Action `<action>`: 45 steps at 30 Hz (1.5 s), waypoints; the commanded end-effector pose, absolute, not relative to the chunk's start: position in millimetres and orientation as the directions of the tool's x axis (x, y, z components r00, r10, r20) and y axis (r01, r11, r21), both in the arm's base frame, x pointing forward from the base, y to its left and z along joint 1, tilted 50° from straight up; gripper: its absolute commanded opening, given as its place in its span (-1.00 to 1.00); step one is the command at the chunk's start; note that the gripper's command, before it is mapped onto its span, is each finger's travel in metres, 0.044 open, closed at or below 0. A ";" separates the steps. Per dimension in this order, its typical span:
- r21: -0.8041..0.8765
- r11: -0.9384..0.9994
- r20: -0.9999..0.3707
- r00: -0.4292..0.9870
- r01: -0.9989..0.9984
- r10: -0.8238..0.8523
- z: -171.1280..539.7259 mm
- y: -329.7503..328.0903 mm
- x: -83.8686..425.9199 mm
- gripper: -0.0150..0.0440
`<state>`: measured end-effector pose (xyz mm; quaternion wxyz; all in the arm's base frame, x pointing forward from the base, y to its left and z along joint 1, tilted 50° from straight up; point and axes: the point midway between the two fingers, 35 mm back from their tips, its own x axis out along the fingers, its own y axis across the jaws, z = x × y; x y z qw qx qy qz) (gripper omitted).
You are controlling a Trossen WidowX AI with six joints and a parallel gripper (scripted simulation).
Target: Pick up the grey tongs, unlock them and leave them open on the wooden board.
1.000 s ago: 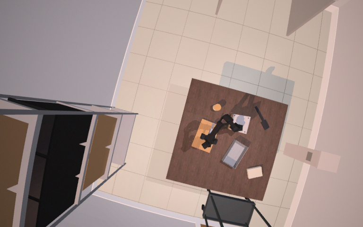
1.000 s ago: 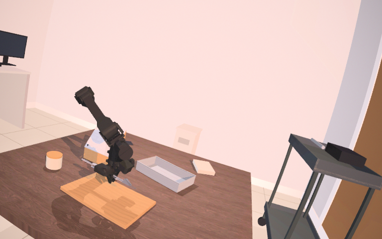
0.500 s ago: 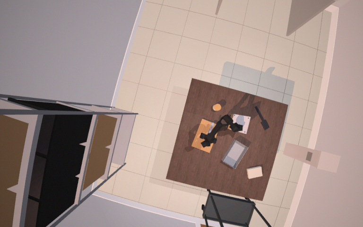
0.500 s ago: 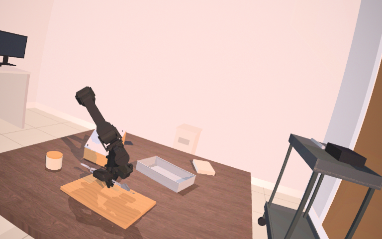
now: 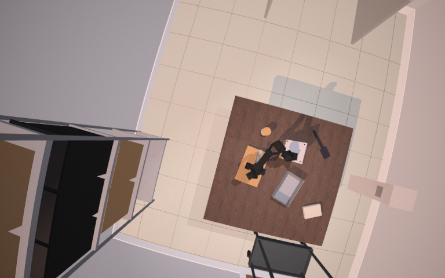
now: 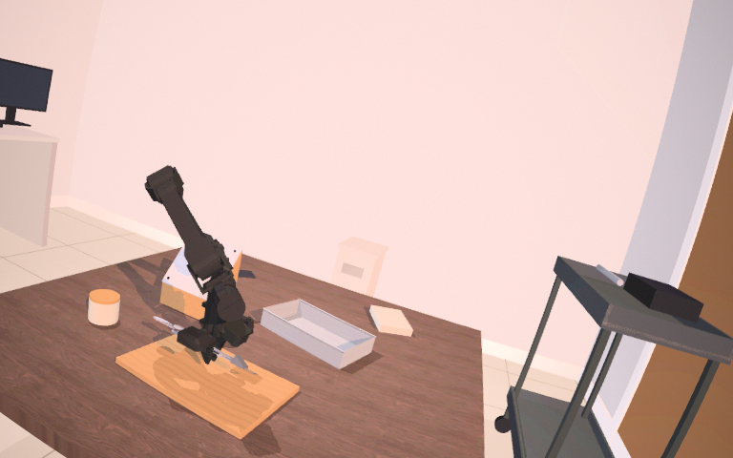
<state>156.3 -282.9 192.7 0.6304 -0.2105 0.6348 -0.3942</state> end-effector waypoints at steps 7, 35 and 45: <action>-0.766 0.600 -0.634 -0.117 0.230 -0.764 192.9 -282.8 156.3 0.16; -0.741 0.631 -0.665 -0.121 0.230 -0.737 130.2 -142.0 201.4 1.00; -0.745 0.630 -0.661 -0.110 0.221 -0.743 147.2 -110.7 206.7 1.00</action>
